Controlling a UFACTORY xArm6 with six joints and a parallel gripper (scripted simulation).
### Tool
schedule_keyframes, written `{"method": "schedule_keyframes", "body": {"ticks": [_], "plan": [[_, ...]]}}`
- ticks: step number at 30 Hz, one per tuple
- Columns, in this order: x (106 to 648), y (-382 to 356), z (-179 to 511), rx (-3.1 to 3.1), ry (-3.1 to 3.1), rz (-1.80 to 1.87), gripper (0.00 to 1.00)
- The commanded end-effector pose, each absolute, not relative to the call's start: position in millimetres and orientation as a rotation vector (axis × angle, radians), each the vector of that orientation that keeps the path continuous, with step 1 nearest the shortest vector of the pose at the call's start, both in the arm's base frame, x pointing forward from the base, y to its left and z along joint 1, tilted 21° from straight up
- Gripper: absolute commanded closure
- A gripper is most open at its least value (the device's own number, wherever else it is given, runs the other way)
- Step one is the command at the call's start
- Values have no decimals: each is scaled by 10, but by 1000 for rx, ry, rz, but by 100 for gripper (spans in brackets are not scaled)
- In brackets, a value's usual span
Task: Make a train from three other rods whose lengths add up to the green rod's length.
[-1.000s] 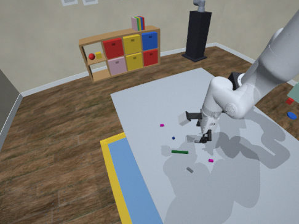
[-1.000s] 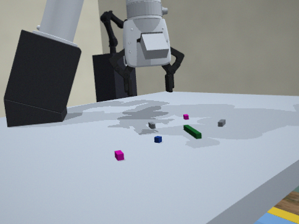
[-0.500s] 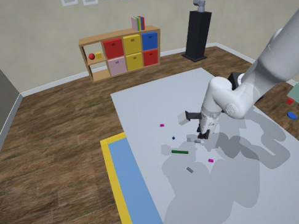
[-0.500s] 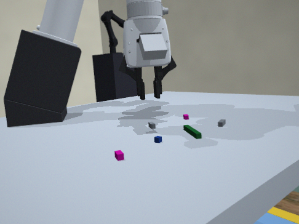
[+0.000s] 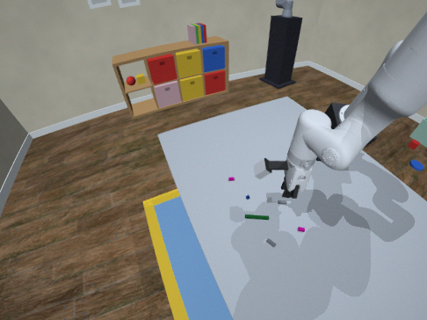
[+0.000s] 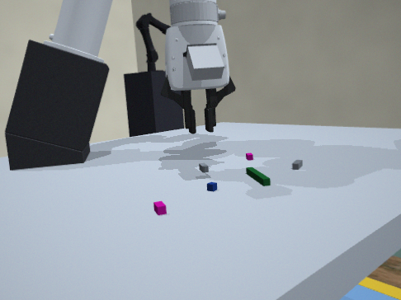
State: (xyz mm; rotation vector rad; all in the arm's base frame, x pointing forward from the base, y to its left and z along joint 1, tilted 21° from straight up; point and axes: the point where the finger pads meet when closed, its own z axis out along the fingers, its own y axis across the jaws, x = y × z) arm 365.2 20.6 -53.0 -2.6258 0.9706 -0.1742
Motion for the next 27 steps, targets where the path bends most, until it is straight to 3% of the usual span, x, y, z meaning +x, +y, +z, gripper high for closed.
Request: {"method": "schedule_keyframes", "body": {"ticks": [1, 27], "plan": [[3660, 204, -524, -2625, 971, -177, 76], [3671, 216, -568, -2625, 971, -176, 76]]}}
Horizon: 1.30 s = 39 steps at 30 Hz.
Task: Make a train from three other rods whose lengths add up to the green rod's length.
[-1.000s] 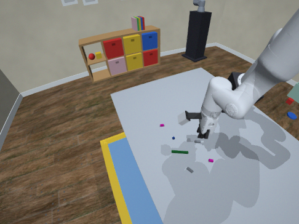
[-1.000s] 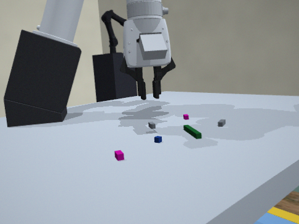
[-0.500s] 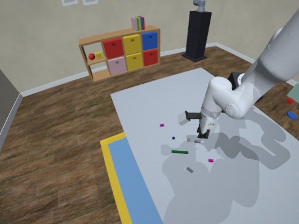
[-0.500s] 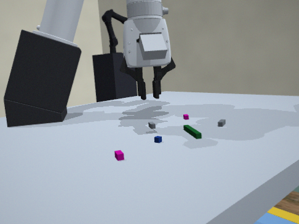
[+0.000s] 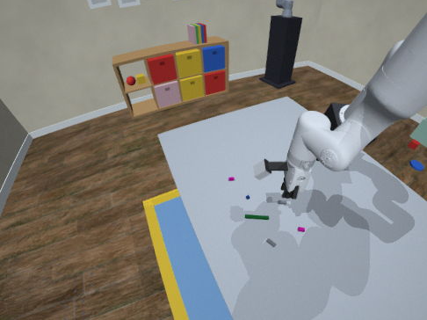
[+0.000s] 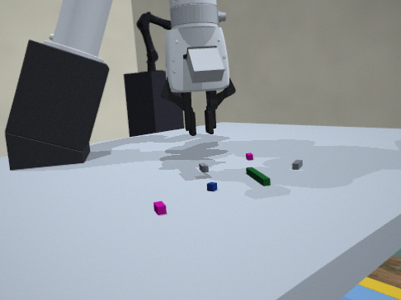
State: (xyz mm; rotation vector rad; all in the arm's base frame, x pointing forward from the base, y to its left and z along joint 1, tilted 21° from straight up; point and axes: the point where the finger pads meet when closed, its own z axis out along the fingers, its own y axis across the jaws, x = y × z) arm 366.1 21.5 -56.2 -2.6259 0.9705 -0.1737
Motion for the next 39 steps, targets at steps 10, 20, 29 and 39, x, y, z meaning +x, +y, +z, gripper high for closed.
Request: {"method": "schedule_keyframes", "body": {"ticks": [10, 20, 29, 39], "plan": [[3698, 246, -672, -2625, 971, -176, 76], [3727, 278, -786, -2625, 971, -176, 76], [3753, 307, -885, -2625, 971, -176, 76], [3778, 335, -982, -2625, 971, -176, 76]]}}
